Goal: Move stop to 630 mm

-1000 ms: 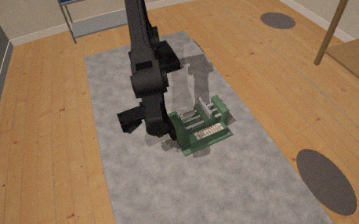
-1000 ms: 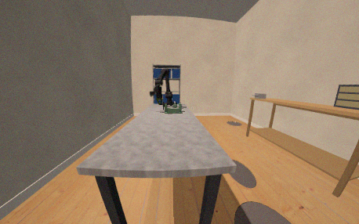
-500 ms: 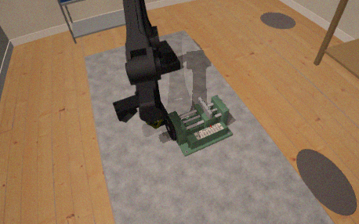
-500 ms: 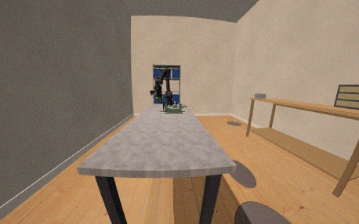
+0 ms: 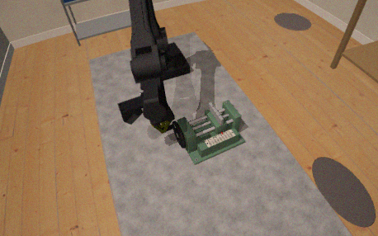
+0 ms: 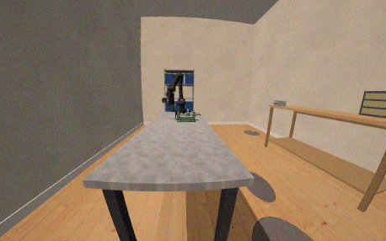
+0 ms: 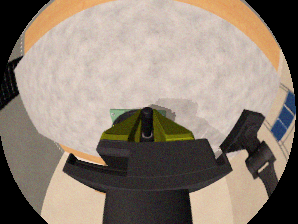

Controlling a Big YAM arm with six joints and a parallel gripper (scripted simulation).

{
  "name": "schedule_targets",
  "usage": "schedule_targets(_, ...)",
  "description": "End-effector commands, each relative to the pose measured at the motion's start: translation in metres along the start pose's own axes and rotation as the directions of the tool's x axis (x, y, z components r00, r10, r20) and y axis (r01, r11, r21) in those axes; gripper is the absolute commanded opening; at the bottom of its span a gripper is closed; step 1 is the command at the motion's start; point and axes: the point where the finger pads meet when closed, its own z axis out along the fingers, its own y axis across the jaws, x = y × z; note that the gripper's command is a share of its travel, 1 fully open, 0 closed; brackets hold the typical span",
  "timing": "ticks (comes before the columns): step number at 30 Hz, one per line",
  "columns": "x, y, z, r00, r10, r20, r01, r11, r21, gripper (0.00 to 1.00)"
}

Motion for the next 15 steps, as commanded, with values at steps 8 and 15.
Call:
schedule_targets(8, -0.005, -0.029, 0.026, 1.000, 0.001, -0.001, -0.001, 0.999, 0.044, 0.06)
schedule_targets(15, -0.003, -0.036, 0.030, 1.000, 0.000, -0.009, 0.001, 0.998, 0.067, 0.06)
